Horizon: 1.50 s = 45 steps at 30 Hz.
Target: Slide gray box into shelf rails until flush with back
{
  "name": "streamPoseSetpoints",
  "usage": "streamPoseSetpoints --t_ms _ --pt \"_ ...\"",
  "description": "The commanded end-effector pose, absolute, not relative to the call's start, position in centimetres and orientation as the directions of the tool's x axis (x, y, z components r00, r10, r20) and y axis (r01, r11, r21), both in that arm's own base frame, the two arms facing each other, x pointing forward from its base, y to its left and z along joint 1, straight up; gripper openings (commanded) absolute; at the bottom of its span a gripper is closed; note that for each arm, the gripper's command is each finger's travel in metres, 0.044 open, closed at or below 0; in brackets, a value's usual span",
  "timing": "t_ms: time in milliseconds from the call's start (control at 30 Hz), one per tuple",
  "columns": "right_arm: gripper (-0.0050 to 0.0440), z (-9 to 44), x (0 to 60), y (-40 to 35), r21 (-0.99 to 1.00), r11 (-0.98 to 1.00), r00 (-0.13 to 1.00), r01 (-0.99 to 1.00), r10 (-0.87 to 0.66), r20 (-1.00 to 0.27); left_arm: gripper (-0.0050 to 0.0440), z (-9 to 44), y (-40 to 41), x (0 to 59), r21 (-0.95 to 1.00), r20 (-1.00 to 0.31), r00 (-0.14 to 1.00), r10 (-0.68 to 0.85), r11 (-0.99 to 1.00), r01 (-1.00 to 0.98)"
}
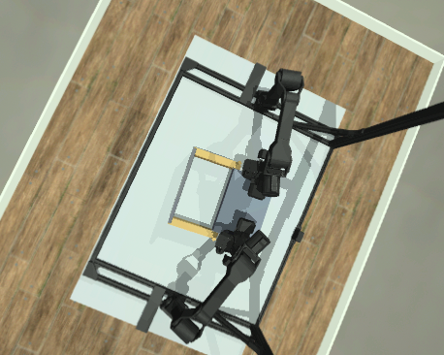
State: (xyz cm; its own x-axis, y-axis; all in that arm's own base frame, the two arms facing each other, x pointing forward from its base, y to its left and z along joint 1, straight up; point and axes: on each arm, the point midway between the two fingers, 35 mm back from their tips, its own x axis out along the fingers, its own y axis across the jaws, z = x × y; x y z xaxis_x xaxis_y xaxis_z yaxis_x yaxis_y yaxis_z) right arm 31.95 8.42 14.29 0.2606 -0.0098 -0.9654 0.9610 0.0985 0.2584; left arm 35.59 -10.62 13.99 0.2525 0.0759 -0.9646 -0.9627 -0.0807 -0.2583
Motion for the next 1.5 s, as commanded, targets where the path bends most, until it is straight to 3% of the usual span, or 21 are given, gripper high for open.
streamPoseSetpoints --t_ms 0,1467 --pt "0.0 15.3 32.1 7.8 0.295 0.102 0.297 0.95 -0.005 -0.955 0.0 15.3 -10.0 35.6 -0.295 -0.955 0.291 0.061 -0.081 -0.952" --pt "0.0 15.2 32.5 3.5 0.295 0.102 0.297 0.95 -0.005 -0.955 0.0 15.2 -5.8 35.2 -0.295 -0.955 0.291 0.062 -0.081 -0.952"
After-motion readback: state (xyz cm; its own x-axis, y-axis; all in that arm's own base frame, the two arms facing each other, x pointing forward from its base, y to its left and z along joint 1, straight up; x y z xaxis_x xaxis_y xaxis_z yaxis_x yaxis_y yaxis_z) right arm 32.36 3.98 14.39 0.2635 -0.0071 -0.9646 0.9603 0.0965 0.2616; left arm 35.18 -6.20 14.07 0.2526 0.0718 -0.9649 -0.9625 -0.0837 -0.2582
